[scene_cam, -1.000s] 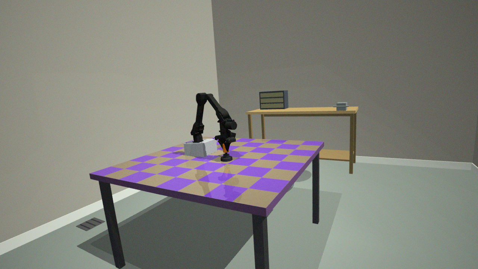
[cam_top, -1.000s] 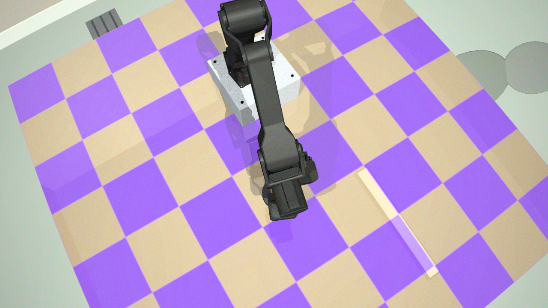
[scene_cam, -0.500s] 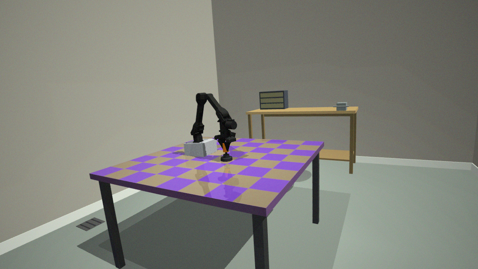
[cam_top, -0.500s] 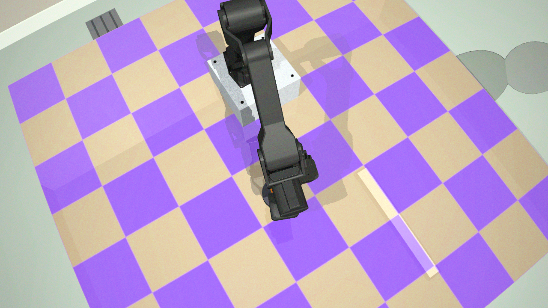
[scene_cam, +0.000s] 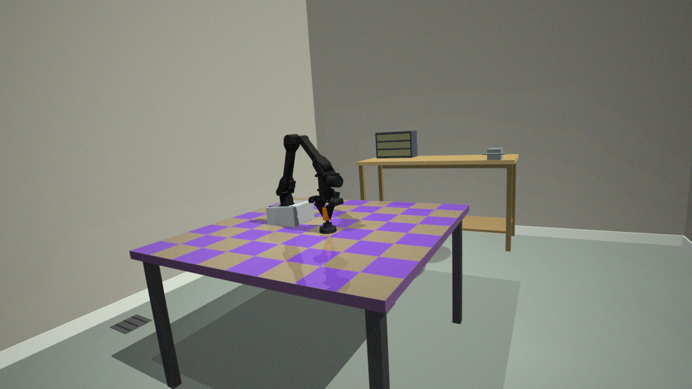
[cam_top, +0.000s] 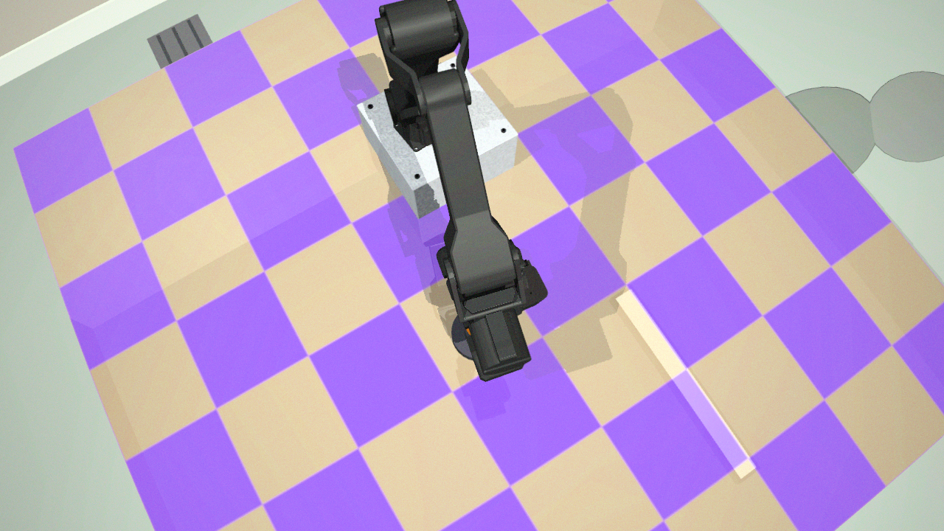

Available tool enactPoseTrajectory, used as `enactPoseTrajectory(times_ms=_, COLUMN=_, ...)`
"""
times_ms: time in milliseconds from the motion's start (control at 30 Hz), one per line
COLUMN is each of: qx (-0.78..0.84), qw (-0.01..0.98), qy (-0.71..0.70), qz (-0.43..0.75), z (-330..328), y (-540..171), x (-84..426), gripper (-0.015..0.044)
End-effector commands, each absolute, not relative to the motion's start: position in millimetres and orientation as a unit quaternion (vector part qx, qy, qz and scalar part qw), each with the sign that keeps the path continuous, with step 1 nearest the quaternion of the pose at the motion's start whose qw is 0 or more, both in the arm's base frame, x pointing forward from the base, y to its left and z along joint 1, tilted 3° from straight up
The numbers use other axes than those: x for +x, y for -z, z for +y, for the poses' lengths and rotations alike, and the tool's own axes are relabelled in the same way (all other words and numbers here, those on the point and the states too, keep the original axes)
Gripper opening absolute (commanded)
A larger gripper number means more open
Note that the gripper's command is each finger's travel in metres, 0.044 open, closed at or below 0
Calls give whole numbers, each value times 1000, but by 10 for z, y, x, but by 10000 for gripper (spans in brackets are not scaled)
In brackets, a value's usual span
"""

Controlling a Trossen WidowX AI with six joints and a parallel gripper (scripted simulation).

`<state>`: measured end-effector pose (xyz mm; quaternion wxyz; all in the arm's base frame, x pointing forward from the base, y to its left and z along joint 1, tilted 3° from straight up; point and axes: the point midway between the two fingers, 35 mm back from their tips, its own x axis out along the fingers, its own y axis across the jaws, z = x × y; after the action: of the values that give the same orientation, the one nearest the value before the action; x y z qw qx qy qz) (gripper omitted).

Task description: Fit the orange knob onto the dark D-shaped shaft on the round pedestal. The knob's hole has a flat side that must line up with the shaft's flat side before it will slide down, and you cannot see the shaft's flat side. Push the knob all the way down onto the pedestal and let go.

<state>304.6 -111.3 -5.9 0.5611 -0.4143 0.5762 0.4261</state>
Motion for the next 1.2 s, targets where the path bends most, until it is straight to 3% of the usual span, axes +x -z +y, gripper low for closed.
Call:
enactPoseTrajectory(times_ms=0, qx=-417, qw=559, qy=-426, qz=576, z=-1120, y=71, x=3045, gripper=0)
enactPoseTrajectory(times_ms=833, qx=-417, qw=559, qy=-426, qz=576, z=-1119, y=24, x=3051, gripper=0)
enactPoseTrajectory(times_ms=1167, qx=-473, qw=513, qy=-484, qz=528, z=-1117, y=50, x=3050, gripper=0)
